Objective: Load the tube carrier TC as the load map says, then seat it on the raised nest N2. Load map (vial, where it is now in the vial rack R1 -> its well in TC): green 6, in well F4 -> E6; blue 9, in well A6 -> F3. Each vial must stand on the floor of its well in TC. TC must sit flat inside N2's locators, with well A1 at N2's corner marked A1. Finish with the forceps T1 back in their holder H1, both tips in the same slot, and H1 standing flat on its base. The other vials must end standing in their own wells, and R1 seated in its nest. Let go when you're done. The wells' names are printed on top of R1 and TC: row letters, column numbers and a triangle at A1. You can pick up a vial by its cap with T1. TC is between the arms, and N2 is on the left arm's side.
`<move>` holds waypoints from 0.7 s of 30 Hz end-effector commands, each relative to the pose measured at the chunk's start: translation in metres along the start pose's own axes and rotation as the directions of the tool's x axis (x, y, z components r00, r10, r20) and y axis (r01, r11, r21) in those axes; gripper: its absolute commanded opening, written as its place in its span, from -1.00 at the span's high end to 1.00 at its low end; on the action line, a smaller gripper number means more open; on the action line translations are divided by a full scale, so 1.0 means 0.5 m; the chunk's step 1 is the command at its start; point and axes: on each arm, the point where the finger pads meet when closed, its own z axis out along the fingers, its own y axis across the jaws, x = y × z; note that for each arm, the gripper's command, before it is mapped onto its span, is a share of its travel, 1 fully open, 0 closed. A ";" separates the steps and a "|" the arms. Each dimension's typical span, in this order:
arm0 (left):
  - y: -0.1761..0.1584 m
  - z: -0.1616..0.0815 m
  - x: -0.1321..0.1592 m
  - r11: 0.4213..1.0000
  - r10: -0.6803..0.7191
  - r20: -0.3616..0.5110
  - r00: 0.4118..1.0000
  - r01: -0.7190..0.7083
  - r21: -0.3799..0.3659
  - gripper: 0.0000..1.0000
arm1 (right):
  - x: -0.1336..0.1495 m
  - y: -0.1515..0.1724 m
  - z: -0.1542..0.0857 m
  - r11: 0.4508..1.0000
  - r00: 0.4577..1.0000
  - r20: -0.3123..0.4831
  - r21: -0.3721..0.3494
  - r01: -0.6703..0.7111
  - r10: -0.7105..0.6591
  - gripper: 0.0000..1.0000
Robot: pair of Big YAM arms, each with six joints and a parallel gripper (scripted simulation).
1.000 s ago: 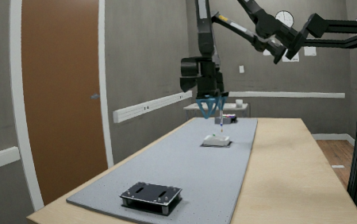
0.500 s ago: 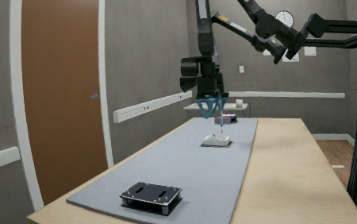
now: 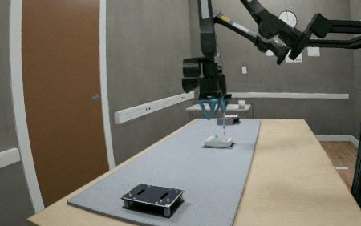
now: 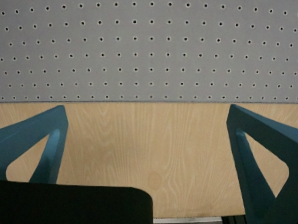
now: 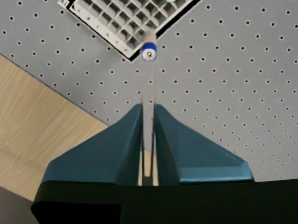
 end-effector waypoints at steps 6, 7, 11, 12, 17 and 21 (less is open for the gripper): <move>0.000 -0.001 0.000 1.000 0.004 0.002 1.000 -0.004 0.001 -1.00 | 0.018 0.000 0.030 1.000 0.999 -0.031 0.001 0.014 -0.014 0.82; 0.000 -0.001 0.000 1.000 0.004 0.002 1.000 -0.004 0.001 -1.00 | 0.020 -0.002 0.032 1.000 0.999 -0.034 0.002 0.013 -0.013 0.82; 0.000 -0.001 0.000 1.000 0.004 0.002 1.000 -0.004 0.001 -1.00 | 0.017 0.000 0.033 1.000 1.000 -0.028 0.000 0.013 -0.013 0.82; 0.000 -0.001 0.000 1.000 0.004 0.002 1.000 -0.004 0.001 -1.00 | 0.019 -0.002 0.035 1.000 0.999 -0.031 0.001 0.011 -0.011 0.82; 0.000 -0.001 0.000 1.000 0.004 0.002 1.000 -0.004 0.001 -1.00 | 0.004 -0.002 0.033 1.000 1.000 -0.013 0.003 0.005 -0.005 0.82; 0.000 -0.001 0.000 1.000 0.004 0.002 1.000 -0.004 0.001 -1.00 | 0.021 0.004 0.035 1.000 0.999 -0.033 -0.001 0.019 -0.019 0.82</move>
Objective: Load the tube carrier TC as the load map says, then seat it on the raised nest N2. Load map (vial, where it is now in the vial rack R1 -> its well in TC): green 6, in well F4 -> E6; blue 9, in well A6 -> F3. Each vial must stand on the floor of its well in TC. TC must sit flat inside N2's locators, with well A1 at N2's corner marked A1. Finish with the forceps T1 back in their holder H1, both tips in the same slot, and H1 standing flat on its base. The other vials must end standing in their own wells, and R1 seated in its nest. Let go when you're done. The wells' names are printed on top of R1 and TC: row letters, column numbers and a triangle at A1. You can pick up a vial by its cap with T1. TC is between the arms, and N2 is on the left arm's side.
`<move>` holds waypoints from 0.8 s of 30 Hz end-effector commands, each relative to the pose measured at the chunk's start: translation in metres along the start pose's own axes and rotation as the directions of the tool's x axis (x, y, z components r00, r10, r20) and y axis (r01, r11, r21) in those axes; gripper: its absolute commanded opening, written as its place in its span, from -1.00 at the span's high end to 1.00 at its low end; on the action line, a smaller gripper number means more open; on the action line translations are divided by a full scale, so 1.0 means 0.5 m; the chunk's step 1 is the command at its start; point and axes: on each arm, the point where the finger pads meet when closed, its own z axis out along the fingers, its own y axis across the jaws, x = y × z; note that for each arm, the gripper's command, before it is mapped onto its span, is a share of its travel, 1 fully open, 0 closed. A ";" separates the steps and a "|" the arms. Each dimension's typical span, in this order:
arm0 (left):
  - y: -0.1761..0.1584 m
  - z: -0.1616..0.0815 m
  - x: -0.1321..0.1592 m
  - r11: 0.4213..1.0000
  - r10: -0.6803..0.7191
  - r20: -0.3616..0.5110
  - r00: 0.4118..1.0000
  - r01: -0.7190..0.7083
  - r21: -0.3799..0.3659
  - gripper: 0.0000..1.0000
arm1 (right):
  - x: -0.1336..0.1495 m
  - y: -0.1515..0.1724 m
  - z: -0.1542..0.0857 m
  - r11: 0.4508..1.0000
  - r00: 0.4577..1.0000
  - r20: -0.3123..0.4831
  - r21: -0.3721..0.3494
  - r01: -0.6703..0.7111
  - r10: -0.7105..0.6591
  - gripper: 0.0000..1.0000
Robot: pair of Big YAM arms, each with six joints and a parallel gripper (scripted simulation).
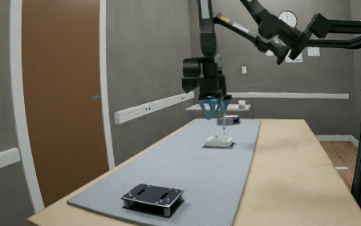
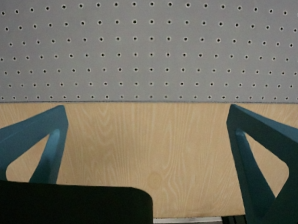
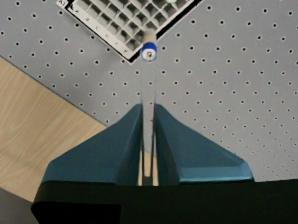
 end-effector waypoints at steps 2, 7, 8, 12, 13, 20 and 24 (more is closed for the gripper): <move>0.000 -0.001 0.000 1.000 0.004 0.002 1.000 -0.004 0.001 -1.00 | 0.017 -0.001 0.028 1.000 1.000 -0.023 0.006 0.008 -0.008 0.82; 0.000 -0.001 0.000 1.000 0.004 0.002 1.000 -0.004 0.001 -1.00 | 0.006 -0.001 0.029 1.000 1.000 -0.015 0.003 0.006 -0.006 0.82; 0.000 -0.001 0.000 1.000 0.004 0.002 1.000 -0.004 0.001 -1.00 | 0.017 0.000 0.031 1.000 1.000 -0.025 0.001 0.011 -0.011 0.82; 0.000 -0.001 0.000 1.000 0.004 0.002 1.000 -0.004 0.001 -1.00 | 0.014 0.003 0.031 1.000 1.000 -0.022 -0.002 0.012 -0.012 0.82; 0.000 -0.001 0.000 1.000 0.004 0.002 1.000 -0.004 0.001 -1.00 | 0.014 0.003 0.031 1.000 1.000 -0.022 -0.002 0.012 -0.012 0.82; 0.000 -0.001 0.000 1.000 0.004 0.002 1.000 -0.004 0.001 -1.00 | 0.012 -0.001 0.037 1.000 1.000 -0.021 0.001 0.008 -0.008 0.82; 0.000 -0.001 0.000 1.000 0.004 0.002 1.000 -0.004 0.001 -1.00 | 0.014 0.003 0.037 1.000 1.000 -0.021 -0.002 0.012 -0.012 0.82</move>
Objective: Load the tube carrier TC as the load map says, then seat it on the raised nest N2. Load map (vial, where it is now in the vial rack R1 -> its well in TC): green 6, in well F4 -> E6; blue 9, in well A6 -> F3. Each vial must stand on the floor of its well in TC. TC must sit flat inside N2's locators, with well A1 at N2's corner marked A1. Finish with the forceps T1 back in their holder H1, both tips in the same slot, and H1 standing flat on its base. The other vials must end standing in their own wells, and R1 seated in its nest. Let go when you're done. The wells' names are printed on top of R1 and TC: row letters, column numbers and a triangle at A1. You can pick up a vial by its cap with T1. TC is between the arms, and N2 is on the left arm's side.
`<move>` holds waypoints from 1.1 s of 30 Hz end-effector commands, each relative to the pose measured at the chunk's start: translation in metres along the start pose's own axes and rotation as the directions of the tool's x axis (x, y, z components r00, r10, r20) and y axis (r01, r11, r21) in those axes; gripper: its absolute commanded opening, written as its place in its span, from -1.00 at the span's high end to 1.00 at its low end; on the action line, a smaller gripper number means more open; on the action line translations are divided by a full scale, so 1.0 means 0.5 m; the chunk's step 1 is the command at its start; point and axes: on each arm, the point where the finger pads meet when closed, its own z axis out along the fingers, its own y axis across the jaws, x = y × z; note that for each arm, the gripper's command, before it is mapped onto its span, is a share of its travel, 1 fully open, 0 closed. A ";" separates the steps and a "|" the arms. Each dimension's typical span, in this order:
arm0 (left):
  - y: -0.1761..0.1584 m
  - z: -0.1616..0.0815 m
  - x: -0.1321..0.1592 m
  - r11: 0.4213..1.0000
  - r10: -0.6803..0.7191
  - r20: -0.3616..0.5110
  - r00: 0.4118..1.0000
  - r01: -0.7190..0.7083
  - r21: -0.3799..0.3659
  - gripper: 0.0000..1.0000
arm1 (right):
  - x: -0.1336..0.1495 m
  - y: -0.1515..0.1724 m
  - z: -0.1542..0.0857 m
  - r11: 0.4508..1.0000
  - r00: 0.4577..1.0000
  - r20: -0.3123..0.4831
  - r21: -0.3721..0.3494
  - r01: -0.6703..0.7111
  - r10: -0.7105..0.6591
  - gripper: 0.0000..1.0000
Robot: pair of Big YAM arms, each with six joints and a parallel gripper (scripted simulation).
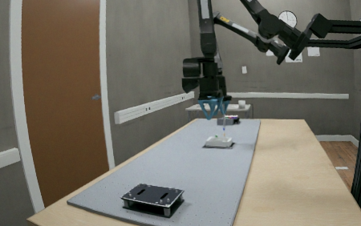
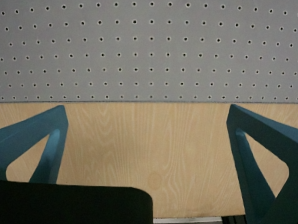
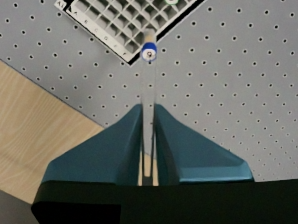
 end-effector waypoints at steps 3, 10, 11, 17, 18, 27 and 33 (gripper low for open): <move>0.000 -0.001 0.000 1.000 0.004 0.002 1.000 -0.004 0.001 -1.00 | 0.005 -0.001 0.028 1.000 1.000 -0.012 0.004 0.005 -0.005 0.82; 0.000 -0.001 0.000 1.000 0.004 0.002 1.000 -0.004 0.001 -1.00 | 0.010 0.001 0.031 1.000 1.000 -0.018 0.002 0.009 -0.009 0.82; 0.000 -0.001 0.000 1.000 0.004 0.002 1.000 -0.004 0.001 -1.00 | 0.005 -0.001 0.031 1.000 1.000 -0.012 0.003 0.005 -0.005 0.82; 0.000 -0.001 0.000 1.000 0.004 0.002 1.000 -0.004 0.001 -1.00 | 0.004 -0.001 0.035 1.000 1.000 -0.012 0.003 0.005 -0.005 0.82; 0.000 -0.001 0.000 1.000 0.004 0.002 1.000 -0.004 0.001 -1.00 | 0.014 0.000 0.037 1.000 1.000 -0.021 0.002 0.008 -0.008 0.82; 0.000 -0.001 0.000 1.000 0.004 0.002 1.000 -0.004 0.001 -1.00 | 0.013 0.002 0.039 1.000 1.000 -0.021 0.001 0.011 -0.011 0.82; 0.000 -0.001 0.000 1.000 0.004 0.002 1.000 -0.004 0.001 -1.00 | 0.016 0.004 0.042 1.000 1.000 -0.026 -0.004 0.015 -0.015 0.82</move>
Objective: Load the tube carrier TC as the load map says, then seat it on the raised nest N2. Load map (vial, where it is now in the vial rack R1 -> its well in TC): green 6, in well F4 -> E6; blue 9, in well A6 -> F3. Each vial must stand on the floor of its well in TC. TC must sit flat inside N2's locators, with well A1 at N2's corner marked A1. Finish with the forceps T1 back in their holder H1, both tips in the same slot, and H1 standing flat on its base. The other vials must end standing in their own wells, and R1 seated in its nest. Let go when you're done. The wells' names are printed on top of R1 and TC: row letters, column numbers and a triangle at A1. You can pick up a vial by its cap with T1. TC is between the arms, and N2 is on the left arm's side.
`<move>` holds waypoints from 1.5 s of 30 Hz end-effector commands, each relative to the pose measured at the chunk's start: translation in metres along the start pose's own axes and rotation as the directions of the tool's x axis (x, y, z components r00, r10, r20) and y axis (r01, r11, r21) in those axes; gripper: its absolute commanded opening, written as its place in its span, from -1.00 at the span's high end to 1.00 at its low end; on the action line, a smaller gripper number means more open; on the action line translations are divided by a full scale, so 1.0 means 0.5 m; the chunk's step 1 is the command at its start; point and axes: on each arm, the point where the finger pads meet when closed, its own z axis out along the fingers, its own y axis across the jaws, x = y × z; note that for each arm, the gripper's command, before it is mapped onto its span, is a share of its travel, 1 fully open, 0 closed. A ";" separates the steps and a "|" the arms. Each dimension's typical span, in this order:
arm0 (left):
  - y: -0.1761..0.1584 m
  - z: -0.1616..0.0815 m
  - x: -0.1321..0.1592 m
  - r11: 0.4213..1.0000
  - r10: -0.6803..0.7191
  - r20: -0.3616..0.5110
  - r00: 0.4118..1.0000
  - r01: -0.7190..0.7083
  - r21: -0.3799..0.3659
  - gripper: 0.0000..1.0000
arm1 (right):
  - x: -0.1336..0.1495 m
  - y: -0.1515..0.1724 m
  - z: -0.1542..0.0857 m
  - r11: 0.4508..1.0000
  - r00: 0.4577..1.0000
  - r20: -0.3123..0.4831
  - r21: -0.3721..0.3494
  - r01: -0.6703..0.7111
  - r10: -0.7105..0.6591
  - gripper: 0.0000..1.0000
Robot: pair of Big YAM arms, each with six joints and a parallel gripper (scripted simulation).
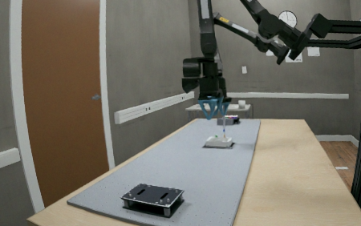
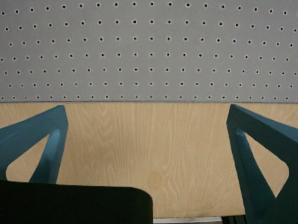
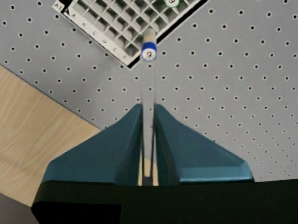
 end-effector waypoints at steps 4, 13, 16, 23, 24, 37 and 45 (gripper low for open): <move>0.000 -0.001 0.000 1.000 0.004 0.002 1.000 -0.004 0.001 -1.00 | 0.013 0.002 0.029 1.000 1.000 -0.018 0.001 0.009 -0.009 0.82; 0.000 -0.001 0.000 1.000 0.004 0.002 1.000 -0.004 0.001 -1.00 | 0.017 0.004 0.033 1.000 1.000 -0.027 -0.003 0.016 -0.016 0.82; 0.000 -0.001 0.000 1.000 0.004 0.002 1.000 -0.004 0.001 -1.00 | 0.012 0.002 0.034 1.000 1.000 -0.021 0.000 0.011 -0.011 0.82; 0.000 -0.001 0.000 1.000 0.004 0.002 1.000 -0.004 0.001 -1.00 | 0.014 0.002 0.041 1.000 1.000 -0.022 0.002 0.011 -0.011 0.82; 0.000 -0.001 0.000 1.000 0.004 0.002 1.000 -0.004 0.001 -1.00 | 0.014 0.002 0.041 1.000 1.000 -0.022 0.002 0.011 -0.011 0.82; 0.000 -0.001 0.000 1.000 0.004 0.002 1.000 -0.004 0.001 -1.00 | 0.012 0.002 0.050 1.000 1.000 -0.021 0.003 0.010 -0.010 0.82; 0.000 -0.001 0.000 1.000 0.004 0.002 1.000 -0.004 0.001 -1.00 | 0.013 0.002 0.051 1.000 1.000 -0.022 0.002 0.010 -0.010 0.82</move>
